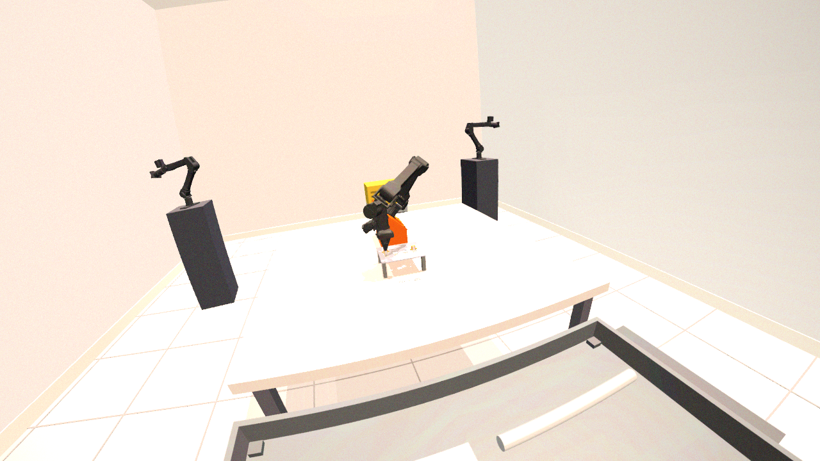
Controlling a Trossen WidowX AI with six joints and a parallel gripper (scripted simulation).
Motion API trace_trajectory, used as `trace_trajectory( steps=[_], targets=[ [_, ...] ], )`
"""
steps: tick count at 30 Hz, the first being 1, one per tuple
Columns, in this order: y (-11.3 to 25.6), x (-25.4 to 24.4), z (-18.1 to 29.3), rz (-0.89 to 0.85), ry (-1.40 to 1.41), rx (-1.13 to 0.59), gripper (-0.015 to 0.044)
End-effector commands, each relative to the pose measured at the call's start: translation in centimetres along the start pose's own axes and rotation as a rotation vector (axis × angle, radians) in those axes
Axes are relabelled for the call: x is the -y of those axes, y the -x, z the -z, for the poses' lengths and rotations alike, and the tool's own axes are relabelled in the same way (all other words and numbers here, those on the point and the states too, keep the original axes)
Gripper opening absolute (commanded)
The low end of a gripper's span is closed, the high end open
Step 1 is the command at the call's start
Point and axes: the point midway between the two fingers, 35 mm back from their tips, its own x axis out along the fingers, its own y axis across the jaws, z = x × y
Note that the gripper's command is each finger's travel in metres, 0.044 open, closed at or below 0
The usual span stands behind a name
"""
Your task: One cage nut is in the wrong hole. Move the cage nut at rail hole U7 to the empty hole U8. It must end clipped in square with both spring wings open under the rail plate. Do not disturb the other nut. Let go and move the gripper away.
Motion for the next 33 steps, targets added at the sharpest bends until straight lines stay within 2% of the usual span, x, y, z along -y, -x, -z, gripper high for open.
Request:
trace_trajectory(
  steps=[1, 33],
  targets=[
    [-0.14, 0.28, 0.04, -0.006, -0.009, -0.005, 0.0026],
    [-0.22, 0.43, 0.05, -0.037, -0.009, -0.005, 0.0026]
  ],
)
